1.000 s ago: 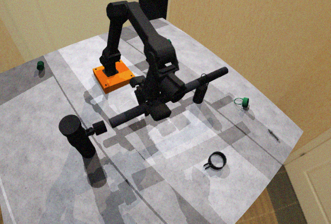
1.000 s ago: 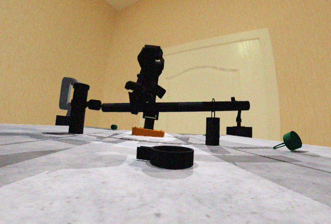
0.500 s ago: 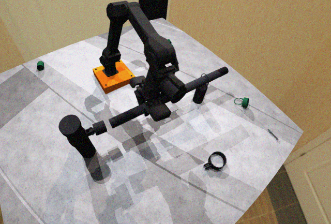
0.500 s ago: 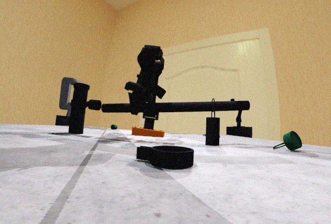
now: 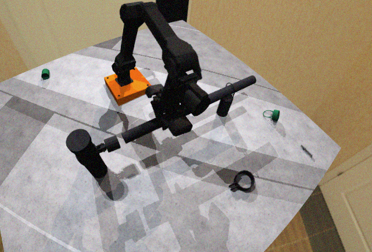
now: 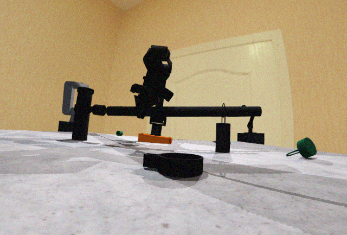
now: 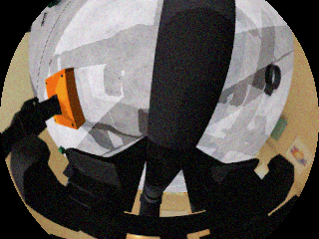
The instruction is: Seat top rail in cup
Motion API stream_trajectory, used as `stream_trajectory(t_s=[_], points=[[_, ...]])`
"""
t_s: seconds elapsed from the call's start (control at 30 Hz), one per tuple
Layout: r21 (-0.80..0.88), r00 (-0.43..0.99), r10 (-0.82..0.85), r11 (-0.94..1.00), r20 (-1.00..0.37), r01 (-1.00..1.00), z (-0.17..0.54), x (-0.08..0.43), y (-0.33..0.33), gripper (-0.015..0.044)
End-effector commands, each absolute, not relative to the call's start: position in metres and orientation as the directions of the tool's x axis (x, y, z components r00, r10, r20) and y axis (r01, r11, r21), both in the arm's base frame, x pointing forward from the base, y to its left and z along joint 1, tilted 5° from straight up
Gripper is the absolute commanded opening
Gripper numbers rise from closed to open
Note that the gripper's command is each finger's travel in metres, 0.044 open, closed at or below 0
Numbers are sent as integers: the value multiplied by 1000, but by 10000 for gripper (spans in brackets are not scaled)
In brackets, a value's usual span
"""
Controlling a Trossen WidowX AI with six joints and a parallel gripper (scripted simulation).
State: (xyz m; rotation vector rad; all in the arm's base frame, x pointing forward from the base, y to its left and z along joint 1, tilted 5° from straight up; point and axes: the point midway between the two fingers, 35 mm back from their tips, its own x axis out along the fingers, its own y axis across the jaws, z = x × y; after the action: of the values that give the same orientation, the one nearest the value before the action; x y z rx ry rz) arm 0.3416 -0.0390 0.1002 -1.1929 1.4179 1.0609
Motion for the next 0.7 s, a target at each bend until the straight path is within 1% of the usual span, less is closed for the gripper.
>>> stream_trajectory(t_s=[0.0,0.67], points=[[18,-41,-155,145,-987,-989,107,345,-42,0],[34,-55,-151,142,-987,-989,99,339,-61,0]])
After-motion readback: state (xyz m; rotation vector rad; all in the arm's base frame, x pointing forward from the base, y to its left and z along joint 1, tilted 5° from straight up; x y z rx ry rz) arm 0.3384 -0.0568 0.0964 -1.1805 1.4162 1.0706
